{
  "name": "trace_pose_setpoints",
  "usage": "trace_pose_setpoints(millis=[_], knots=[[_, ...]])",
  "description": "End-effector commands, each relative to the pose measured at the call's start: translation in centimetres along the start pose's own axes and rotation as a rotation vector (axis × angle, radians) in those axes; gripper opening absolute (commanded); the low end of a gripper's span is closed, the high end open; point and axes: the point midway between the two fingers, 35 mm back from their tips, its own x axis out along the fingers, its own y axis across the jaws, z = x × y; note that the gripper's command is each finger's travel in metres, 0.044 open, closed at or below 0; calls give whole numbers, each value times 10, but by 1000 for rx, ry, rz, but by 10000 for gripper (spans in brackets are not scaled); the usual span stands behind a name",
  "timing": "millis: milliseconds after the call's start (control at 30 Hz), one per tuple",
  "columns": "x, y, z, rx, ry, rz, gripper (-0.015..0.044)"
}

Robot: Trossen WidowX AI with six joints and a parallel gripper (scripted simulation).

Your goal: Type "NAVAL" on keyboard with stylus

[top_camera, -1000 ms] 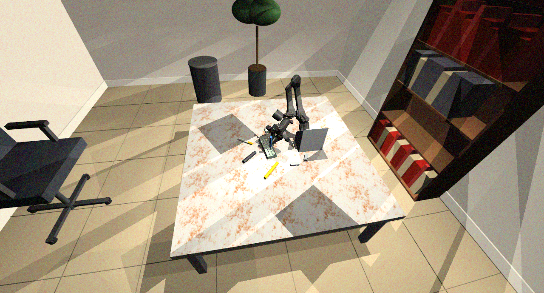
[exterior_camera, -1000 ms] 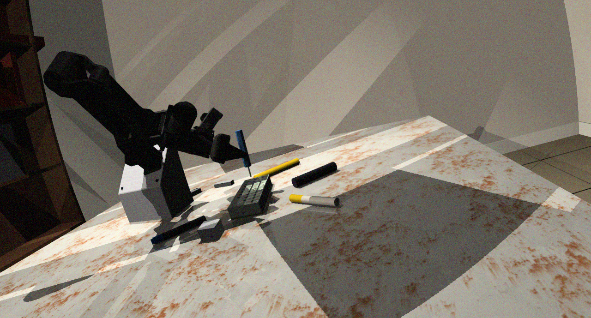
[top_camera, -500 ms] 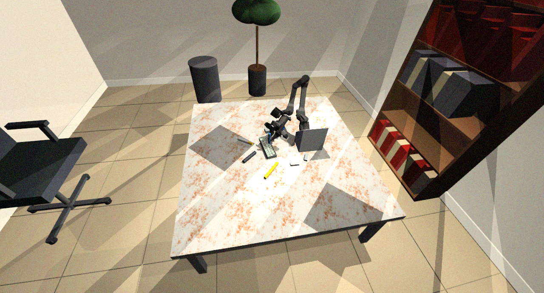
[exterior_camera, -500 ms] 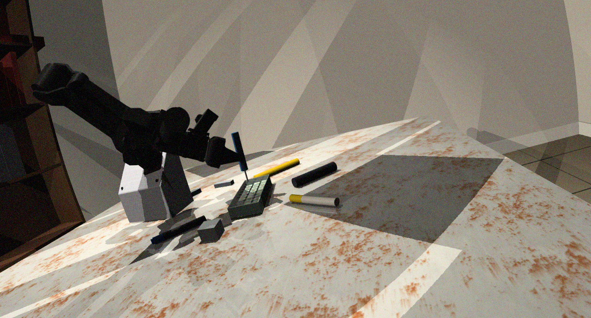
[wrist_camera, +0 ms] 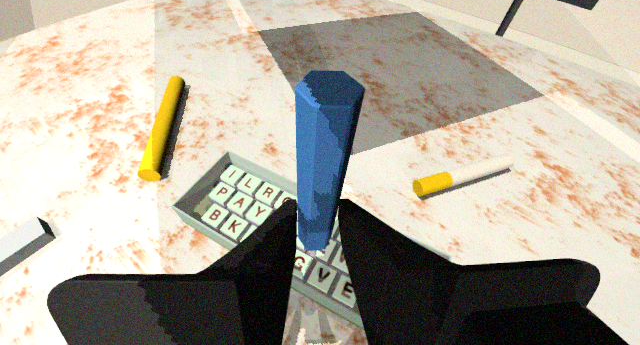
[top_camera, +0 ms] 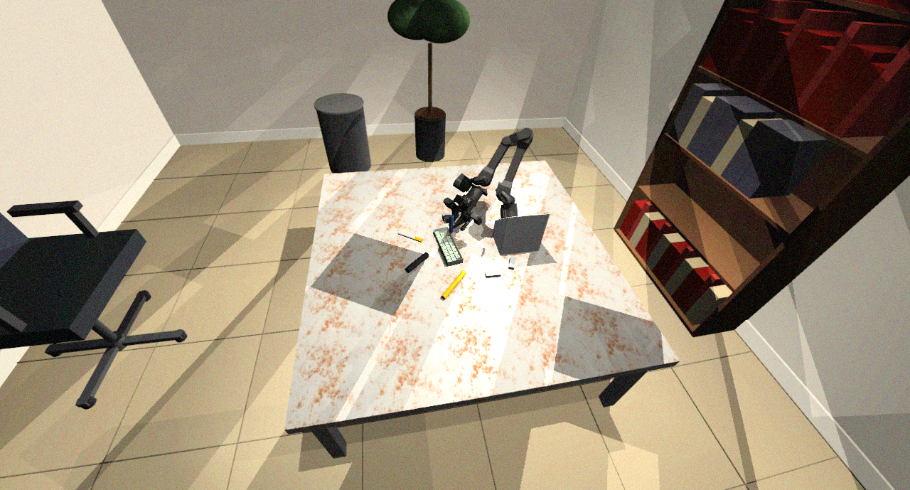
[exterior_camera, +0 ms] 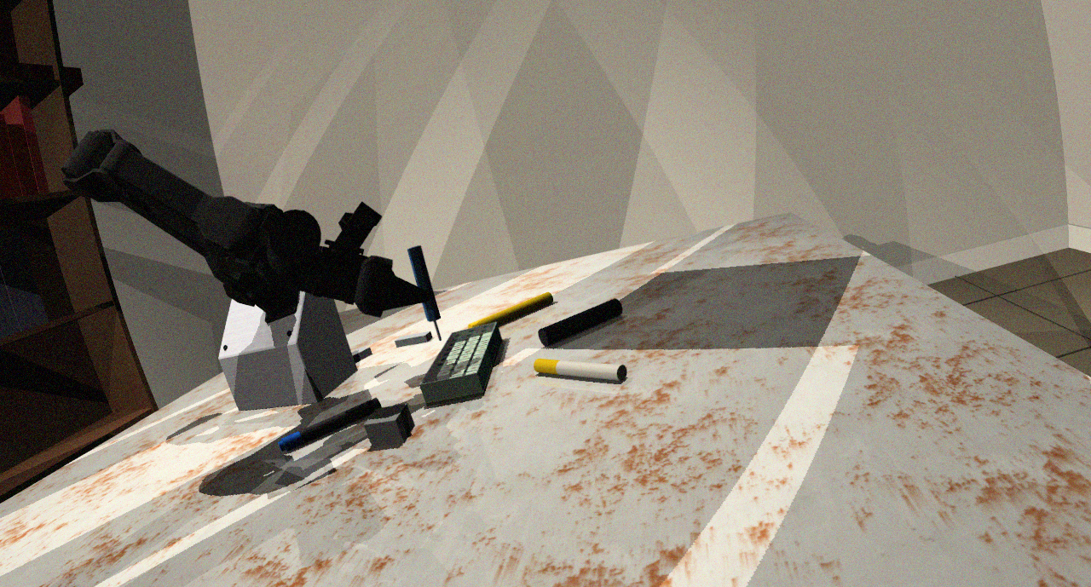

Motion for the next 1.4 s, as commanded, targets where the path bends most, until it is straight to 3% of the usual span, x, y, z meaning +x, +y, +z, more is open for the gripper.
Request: trace_pose_setpoints(millis=[0,500,600,633,1367], knots=[[-7,-6,0,-6,-10,-10,0],[3,-4,-17,-6,-9,-11,0],[4,-5,-18,-6,-9,-10,79],[5,-5,-18,-6,-9,-9,81],[6,-7,-19,-7,-8,-8,81]])
